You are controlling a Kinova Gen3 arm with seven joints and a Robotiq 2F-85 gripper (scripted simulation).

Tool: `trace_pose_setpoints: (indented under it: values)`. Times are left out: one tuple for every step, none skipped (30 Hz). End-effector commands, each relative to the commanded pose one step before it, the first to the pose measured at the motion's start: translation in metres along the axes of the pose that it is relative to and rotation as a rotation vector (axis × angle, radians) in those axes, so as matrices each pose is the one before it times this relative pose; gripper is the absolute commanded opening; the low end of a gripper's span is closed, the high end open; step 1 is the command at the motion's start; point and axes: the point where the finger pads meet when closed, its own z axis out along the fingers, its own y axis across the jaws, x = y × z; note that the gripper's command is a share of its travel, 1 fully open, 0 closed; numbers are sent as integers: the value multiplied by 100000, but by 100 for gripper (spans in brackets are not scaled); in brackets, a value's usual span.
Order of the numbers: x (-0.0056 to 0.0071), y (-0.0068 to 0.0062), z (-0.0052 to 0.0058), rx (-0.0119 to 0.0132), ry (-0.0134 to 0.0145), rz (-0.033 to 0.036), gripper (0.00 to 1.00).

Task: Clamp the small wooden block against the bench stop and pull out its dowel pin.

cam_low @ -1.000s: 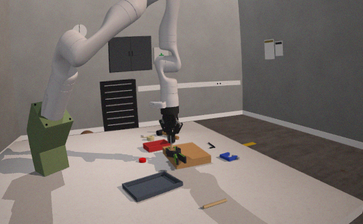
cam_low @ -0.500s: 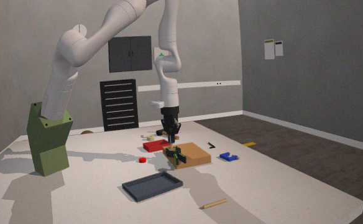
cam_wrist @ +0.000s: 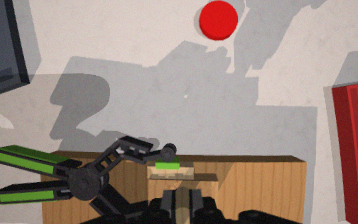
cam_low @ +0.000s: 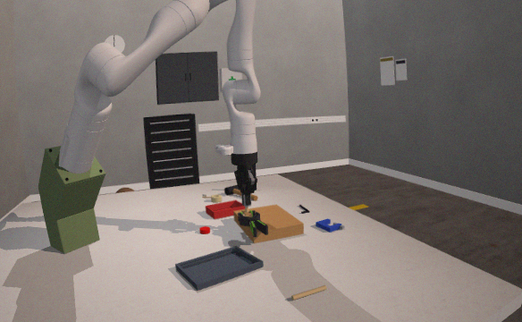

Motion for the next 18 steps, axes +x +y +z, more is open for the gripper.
trace_pose_setpoints:
  values:
    - [6, 80, -26, -185, -412, 4830, 10]
    - [0, -2, -1, 4, -4, 1349, 10]
    - [1, -2, -1, 4, 0, 1351, 10]
    - [2, -2, -1, 4, 2, 1351, 10]
    - [1, -2, -1, 4, 0, 1348, 10]
    - [-1, -1, -1, 2, -3, 1345, 10]
    - [-2, 0, -1, 1, -6, 1343, 10]
    - [-3, 0, -1, 1, -7, 1340, 10]
    - [-3, 0, -2, 0, -8, 1337, 10]
    - [0, 0, 0, 0, 0, 0, 10]
    - [0, 0, 0, 0, 0, 0, 10]
    - [-9, 4, -2, -6, -19, 1335, 10]
    - [-5, 2, -2, -3, -9, 1338, 10]
    - [-8, 4, -2, -5, -13, 1335, 10]
    - [-2, 0, -1, 1, -5, 1331, 10]
    - [1, -2, -1, 4, -1, 1328, 10]
    - [0, -2, -1, 4, -2, 1325, 10]
    - [0, -2, -1, 3, -3, 1322, 10]
